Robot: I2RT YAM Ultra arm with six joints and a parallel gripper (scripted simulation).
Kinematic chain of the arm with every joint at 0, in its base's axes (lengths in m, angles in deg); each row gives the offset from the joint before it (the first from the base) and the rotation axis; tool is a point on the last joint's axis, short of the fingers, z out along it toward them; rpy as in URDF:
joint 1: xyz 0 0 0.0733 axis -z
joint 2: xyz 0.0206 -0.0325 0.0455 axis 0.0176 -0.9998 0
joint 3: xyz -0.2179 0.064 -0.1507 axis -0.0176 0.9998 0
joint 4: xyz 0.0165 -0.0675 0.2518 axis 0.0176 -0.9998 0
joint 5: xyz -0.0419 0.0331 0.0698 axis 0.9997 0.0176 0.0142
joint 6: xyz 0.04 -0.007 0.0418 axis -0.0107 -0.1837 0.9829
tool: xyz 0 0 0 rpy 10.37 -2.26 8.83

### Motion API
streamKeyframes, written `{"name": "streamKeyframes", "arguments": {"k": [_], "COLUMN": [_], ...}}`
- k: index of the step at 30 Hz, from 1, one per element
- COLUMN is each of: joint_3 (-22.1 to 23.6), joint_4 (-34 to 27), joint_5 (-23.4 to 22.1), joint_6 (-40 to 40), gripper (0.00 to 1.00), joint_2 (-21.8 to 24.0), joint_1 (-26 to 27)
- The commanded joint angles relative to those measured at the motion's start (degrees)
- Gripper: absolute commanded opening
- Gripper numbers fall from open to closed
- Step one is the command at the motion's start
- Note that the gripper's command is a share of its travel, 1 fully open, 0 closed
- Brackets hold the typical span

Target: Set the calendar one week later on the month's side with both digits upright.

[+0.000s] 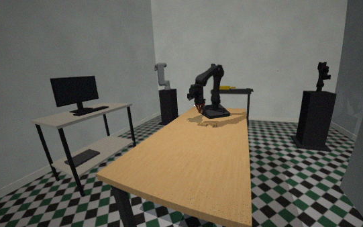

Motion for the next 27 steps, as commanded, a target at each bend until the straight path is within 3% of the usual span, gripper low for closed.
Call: {"name": "streamKeyframes", "arguments": {"k": [1,10,13,15,27], "joint_3": [-0.5,-1.7,-1.8,-2.2,-3.6], "joint_4": [0.0,0.2,0.2,0.3,0.5], "joint_5": [0.0,-0.3,-0.3,-0.4,-0.8], "joint_6": [-2.6,-25.4,-26.7,-34.9,-61.1], "gripper": [0.26,0.26,0.26,0.26,0.26], "joint_2": [0.1,-2.0,-2.1,-2.9,-5.3], "joint_1": [0.6,3.6,3.8,4.9,8.3]}}
